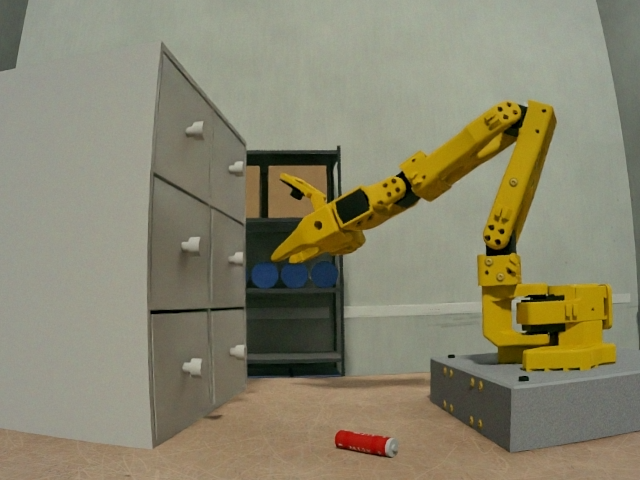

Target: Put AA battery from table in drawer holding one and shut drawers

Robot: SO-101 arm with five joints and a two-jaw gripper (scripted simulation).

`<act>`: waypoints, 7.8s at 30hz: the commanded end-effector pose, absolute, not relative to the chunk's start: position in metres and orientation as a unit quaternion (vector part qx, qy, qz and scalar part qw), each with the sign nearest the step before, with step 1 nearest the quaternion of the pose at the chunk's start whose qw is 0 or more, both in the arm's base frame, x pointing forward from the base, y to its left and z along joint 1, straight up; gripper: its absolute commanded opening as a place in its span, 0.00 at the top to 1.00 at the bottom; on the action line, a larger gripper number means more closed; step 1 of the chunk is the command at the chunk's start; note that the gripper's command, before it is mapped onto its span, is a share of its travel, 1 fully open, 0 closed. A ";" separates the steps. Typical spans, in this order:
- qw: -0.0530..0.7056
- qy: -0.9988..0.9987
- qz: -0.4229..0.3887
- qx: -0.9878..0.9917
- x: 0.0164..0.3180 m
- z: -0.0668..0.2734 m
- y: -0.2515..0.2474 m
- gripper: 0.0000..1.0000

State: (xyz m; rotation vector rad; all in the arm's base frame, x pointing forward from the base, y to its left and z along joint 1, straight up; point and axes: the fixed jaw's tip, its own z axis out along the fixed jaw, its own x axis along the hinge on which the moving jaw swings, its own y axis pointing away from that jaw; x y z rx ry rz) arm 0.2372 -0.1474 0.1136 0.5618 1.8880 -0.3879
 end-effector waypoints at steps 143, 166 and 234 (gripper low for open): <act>0.572 0.820 -0.005 0.018 0.271 0.132 -0.001 0.79; 0.572 0.820 -0.006 0.020 0.272 0.131 -0.002 0.79; 0.572 0.820 -0.008 0.022 0.303 0.116 -0.005 0.79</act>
